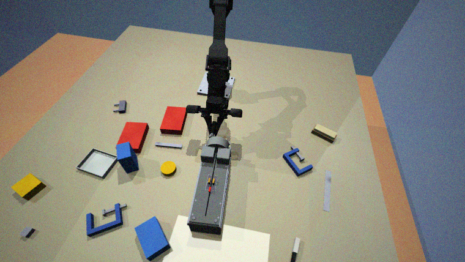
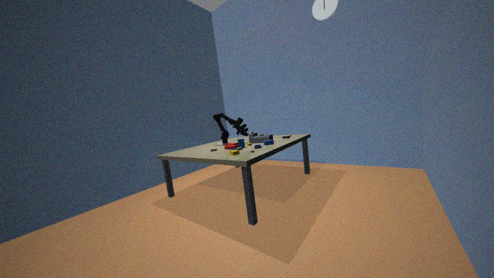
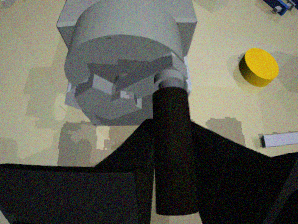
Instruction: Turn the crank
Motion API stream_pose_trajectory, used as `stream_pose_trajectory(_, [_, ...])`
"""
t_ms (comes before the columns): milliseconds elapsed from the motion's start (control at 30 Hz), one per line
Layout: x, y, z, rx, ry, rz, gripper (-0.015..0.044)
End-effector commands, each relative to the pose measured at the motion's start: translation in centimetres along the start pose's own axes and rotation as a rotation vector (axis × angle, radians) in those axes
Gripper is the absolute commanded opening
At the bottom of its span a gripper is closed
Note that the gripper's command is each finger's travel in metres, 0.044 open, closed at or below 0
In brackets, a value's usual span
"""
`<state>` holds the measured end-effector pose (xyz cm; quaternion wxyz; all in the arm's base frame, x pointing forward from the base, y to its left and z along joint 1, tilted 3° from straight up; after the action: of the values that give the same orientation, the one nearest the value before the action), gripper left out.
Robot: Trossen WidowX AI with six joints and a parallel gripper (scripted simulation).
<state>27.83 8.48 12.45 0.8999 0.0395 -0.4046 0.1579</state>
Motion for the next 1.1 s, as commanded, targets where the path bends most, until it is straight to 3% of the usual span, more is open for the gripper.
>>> stream_pose_trajectory(0, [-0.6,-0.5,-0.5,-0.016,0.015,-0.004,0.0000])
stream_pose_trajectory(1067, [-2.3,-0.2,-2.2,-0.016,0.016,-0.004,0.0000])
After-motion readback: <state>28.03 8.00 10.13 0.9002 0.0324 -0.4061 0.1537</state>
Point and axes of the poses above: the point midway between the two fingers, 35 mm back from their tips, its own z axis back along the fingers, its own y axis across the jaws, x = y × z, the point moved 2 cm from there along z, back along the fingers, and after that the axes turned 9 degrees about z, right-handed, at the moved point
